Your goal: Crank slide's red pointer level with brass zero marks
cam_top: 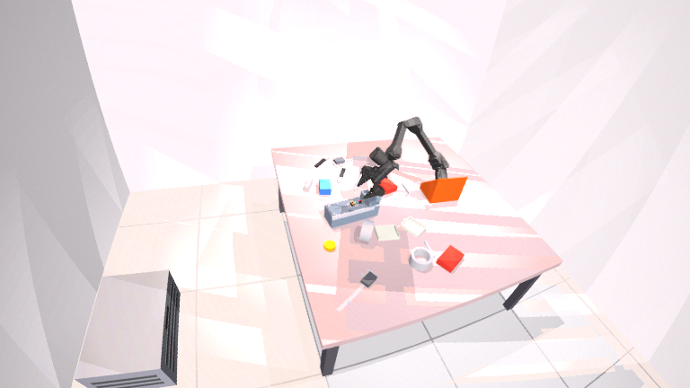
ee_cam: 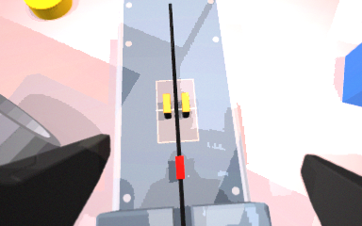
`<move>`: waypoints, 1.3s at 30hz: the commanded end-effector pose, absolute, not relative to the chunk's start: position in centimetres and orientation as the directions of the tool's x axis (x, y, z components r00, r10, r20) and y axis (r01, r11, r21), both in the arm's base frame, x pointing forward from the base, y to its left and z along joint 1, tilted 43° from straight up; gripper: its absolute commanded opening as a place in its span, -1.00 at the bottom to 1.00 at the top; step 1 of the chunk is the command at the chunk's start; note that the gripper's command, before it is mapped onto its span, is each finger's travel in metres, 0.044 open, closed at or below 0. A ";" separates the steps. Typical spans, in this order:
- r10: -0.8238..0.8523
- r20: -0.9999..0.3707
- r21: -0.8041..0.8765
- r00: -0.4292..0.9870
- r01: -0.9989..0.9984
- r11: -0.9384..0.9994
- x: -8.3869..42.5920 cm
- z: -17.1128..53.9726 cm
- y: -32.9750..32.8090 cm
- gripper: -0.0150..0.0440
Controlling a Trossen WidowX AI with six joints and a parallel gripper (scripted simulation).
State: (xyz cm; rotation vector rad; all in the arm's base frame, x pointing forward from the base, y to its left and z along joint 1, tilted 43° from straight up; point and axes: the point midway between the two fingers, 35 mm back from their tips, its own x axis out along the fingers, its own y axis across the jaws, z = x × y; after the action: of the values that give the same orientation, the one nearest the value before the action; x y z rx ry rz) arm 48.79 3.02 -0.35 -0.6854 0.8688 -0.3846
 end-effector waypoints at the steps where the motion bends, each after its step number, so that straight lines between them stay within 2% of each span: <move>1: -0.559 -0.567 -0.686 0.605 0.028 0.727 48.8 -0.6 3.3 1.00; 16: -0.559 -0.567 -0.686 0.605 0.028 0.727 48.8 -0.5 3.4 1.00; 27: -0.559 -0.566 -0.685 0.605 0.032 0.728 49.1 4.0 7.4 1.00; 39: -0.510 -0.587 -0.677 0.629 -0.035 0.735 44.4 5.7 6.8 1.00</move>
State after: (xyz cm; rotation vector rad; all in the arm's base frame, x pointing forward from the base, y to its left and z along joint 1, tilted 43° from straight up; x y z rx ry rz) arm 45.51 6.95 5.31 -0.7052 0.8626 -0.3184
